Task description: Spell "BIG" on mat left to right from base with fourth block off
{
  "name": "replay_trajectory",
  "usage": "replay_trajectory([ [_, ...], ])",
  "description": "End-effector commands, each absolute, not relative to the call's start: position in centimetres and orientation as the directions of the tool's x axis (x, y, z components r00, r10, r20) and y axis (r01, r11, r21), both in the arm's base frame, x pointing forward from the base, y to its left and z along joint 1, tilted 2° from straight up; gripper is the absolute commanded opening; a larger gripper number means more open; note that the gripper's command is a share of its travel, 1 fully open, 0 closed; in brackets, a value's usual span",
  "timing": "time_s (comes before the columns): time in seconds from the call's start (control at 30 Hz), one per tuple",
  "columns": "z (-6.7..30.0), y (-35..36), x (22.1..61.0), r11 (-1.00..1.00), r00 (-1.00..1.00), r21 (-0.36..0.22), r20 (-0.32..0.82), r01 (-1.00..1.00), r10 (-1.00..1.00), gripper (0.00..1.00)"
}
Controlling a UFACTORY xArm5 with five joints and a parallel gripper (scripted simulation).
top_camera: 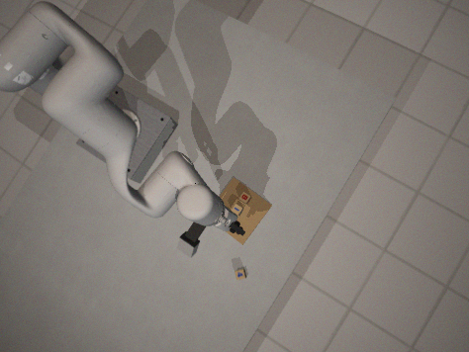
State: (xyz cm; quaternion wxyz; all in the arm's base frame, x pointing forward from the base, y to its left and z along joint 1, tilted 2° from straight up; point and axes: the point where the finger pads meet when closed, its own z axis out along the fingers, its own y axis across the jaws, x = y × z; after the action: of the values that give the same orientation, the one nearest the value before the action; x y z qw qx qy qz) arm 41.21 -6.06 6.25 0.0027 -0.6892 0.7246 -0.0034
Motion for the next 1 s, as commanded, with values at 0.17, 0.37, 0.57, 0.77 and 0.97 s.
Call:
replay_trajectory([
  [0.17, 11.0, -6.2, 41.3, 0.05, -0.05, -0.013, 0.001, -0.999, -0.999, 1.0],
  [0.37, 12.4, -6.2, 41.2, 0.05, -0.05, -0.013, 0.001, -0.999, -0.999, 1.0],
  [0.57, 13.2, -6.2, 41.2, 0.05, -0.05, -0.013, 0.001, -0.999, -0.999, 1.0],
  [0.77, 13.2, -6.2, 41.2, 0.05, -0.05, -0.013, 0.001, -0.999, -0.999, 1.0],
  [0.97, 13.2, -6.2, 41.2, 0.05, -0.05, -0.013, 0.001, -0.999, -0.999, 1.0],
])
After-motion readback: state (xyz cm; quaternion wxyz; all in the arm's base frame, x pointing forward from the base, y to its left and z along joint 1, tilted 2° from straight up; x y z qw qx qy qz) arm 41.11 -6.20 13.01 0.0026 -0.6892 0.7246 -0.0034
